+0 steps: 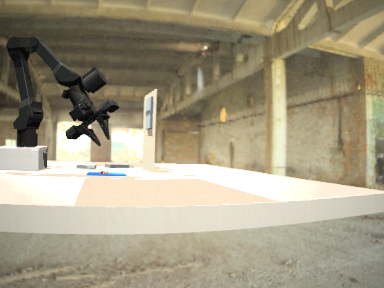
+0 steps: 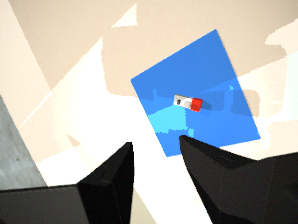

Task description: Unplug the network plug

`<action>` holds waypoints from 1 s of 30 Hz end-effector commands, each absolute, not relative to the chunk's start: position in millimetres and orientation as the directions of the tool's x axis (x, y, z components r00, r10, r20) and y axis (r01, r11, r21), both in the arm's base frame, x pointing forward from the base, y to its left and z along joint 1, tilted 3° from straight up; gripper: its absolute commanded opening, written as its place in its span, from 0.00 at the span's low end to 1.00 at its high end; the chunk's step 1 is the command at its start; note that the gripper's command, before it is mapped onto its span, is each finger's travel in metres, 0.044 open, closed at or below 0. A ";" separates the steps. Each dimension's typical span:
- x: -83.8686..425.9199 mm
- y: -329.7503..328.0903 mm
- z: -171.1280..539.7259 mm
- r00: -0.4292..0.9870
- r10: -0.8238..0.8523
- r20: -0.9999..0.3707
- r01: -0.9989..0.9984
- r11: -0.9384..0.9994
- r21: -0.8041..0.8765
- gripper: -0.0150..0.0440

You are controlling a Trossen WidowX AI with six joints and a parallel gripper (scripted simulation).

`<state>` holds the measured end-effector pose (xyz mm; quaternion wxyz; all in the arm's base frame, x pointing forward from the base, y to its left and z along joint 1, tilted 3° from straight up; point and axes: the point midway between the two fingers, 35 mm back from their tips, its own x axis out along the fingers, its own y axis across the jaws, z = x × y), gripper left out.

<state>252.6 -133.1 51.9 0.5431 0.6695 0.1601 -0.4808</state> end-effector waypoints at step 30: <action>255.0 -130.5 117.6 0.490 -0.310 -0.815 0.733 -0.360 0.577 0.52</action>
